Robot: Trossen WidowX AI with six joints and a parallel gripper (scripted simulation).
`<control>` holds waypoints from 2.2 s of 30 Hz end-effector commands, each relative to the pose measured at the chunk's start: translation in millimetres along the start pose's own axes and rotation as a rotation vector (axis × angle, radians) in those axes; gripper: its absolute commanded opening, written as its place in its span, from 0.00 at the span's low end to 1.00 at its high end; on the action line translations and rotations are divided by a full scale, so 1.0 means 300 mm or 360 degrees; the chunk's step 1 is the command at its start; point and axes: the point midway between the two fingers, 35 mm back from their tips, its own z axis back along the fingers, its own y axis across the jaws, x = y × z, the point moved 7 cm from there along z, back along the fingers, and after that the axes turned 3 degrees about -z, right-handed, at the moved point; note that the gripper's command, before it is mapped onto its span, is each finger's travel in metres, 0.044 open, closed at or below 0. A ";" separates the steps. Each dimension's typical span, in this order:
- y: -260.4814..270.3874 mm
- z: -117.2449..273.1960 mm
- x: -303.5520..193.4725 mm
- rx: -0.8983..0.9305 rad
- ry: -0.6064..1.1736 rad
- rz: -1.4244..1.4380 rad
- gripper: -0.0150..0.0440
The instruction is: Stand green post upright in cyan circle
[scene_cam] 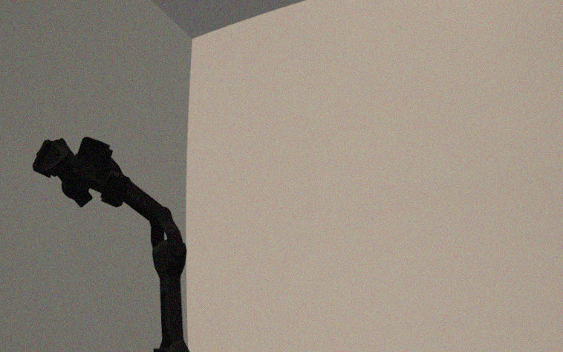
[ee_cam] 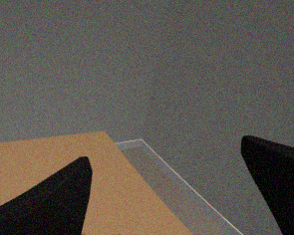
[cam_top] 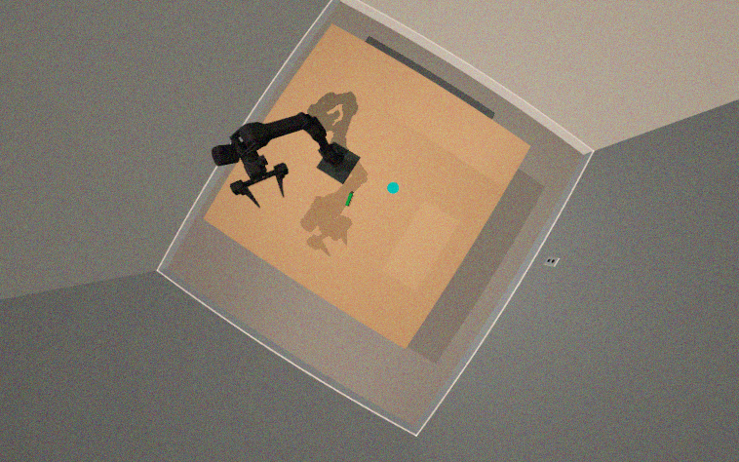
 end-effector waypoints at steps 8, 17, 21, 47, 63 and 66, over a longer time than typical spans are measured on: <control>0.061 -0.189 -0.117 0.0129 0.0317 -0.0545 0.65; 0.301 -0.461 -0.325 0.0155 0.1094 -0.1259 0.65; 0.441 -0.537 -0.410 0.0054 0.1472 -0.1466 0.65; 0.919 -0.619 -0.870 -0.0749 0.2328 -0.1447 0.65; 0.961 -0.611 -1.014 -0.0749 0.2329 -0.1447 0.29; 0.961 -0.611 -1.014 -0.0749 0.2329 -0.1447 0.29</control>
